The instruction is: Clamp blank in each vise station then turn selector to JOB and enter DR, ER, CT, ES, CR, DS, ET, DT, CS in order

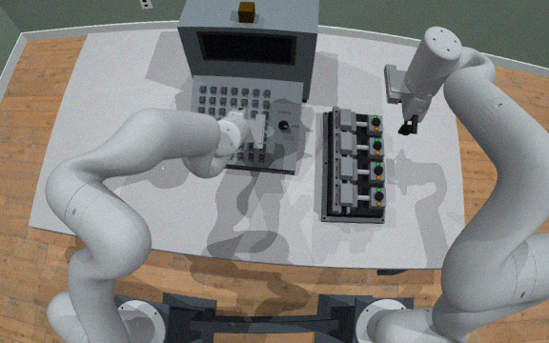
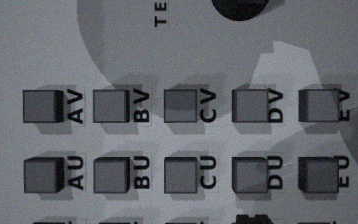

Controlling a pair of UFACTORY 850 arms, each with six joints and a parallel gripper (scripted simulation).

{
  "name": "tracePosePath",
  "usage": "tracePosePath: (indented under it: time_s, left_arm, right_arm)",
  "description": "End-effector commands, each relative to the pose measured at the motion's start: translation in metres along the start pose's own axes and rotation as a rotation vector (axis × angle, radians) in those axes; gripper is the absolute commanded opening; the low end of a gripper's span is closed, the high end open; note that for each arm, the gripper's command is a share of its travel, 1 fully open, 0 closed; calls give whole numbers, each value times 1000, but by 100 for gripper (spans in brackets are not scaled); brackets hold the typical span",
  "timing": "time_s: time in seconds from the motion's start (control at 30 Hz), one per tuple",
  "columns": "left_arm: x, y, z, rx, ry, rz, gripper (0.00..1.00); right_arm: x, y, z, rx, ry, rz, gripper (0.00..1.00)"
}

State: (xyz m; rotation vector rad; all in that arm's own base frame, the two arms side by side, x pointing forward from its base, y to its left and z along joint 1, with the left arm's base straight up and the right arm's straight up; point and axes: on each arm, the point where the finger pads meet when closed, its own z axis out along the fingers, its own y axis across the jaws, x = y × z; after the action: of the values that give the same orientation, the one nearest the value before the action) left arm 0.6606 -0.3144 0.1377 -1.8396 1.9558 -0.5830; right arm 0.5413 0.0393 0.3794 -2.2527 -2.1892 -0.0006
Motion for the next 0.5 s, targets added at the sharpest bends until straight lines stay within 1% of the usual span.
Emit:
tracePosePath:
  time_s: [0.0, 0.17, 0.3, 0.37, 0.47]
  left_arm:
    - [0, -1, 0, 2, 1, -1, 0]
    - [0, -1, -1, 2, 1, -1, 0]
    - [0, -1, -10, 2, 1, -1, 0]
    - [0, -2, -10, 2, 1, -1, 0]
    - [0, -23, -10, 2, 1, -1, 0]
  right_arm:
    - [0, 1, -1, -2, 0, 0, 100]
    - [0, 1, -1, -2, 0, 0, 100]
    - [0, 1, -1, -2, 0, 0, 100]
    - [0, 1, -1, -2, 0, 0, 100]
    - [0, 1, -1, -2, 0, 0, 100]
